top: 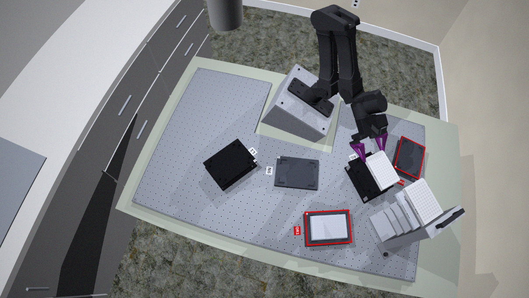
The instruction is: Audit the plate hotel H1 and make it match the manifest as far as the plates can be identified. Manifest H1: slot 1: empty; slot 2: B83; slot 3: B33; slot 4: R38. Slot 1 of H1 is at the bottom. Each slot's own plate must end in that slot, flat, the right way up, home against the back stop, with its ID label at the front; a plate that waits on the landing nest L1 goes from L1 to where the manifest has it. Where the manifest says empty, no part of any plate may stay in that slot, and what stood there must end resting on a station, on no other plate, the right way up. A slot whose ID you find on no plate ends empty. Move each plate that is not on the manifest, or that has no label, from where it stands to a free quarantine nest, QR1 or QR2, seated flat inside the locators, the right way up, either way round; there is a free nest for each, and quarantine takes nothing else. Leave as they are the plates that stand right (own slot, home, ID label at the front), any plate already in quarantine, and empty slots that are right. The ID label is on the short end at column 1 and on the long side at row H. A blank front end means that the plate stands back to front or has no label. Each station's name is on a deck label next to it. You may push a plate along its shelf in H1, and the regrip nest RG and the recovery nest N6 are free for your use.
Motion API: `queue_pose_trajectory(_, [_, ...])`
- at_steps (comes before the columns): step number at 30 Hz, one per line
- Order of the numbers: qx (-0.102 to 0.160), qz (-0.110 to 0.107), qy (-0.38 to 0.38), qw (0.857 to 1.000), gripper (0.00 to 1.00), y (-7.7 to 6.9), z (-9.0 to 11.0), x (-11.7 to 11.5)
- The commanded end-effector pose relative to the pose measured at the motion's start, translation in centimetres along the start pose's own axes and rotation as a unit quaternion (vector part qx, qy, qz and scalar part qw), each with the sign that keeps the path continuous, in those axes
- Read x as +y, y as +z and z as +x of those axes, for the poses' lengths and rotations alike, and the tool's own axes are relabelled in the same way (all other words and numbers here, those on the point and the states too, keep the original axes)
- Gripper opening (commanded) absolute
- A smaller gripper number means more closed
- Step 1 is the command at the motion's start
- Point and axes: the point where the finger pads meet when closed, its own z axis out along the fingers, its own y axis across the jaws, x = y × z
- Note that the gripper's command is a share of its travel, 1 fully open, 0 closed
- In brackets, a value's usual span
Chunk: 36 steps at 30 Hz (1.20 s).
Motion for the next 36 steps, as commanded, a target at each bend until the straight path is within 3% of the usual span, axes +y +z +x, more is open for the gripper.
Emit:
queue_pose_trajectory(1, [-0.029, -0.004, 0.003, 1.000, 0.86, -0.3, -2.9, 0.4])
queue_pose_trajectory(19, [-0.029, -0.005, 0.003, 1.000, 0.86, -1.4, -4.3, 0.4])
queue_pose_trajectory(36, [-0.042, -0.008, 0.004, 0.999, 0.86, -1.4, -4.9, 0.7])
